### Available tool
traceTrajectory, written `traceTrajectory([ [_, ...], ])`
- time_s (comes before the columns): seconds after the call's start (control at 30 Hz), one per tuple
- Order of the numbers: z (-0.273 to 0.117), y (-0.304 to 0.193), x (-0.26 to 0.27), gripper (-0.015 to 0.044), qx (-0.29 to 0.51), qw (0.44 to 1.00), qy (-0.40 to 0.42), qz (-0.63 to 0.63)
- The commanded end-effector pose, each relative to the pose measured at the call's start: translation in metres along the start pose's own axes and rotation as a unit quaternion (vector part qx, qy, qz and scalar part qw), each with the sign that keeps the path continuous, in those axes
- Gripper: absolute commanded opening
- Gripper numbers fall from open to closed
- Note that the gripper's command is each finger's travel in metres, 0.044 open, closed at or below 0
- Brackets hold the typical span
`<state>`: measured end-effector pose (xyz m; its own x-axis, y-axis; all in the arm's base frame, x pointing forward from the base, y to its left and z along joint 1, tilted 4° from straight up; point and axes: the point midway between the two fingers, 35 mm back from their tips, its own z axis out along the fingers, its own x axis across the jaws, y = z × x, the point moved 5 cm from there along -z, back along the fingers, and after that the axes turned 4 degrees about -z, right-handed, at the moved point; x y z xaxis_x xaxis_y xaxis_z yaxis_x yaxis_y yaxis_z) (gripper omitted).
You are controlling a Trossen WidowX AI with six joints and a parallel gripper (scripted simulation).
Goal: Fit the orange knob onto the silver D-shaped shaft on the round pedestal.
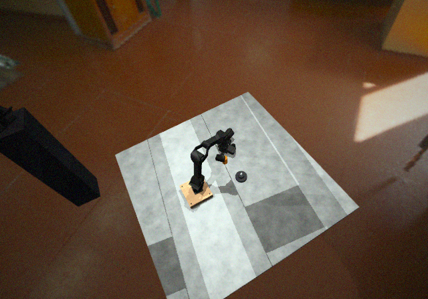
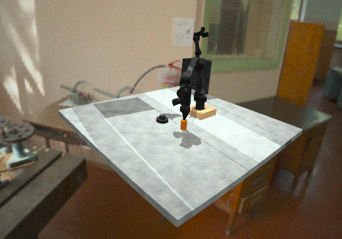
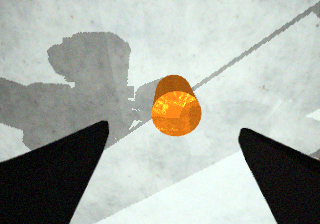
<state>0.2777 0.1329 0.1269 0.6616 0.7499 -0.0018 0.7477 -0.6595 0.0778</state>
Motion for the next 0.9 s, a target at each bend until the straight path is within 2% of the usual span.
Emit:
traceTrajectory([
  [0.0,0.008,0.000,-0.002,0.0440,0.000,1.000,-0.006,0.000],
  [0.87,0.047,0.000,-0.001,0.0440,0.000,1.000,-0.006,0.000],
])
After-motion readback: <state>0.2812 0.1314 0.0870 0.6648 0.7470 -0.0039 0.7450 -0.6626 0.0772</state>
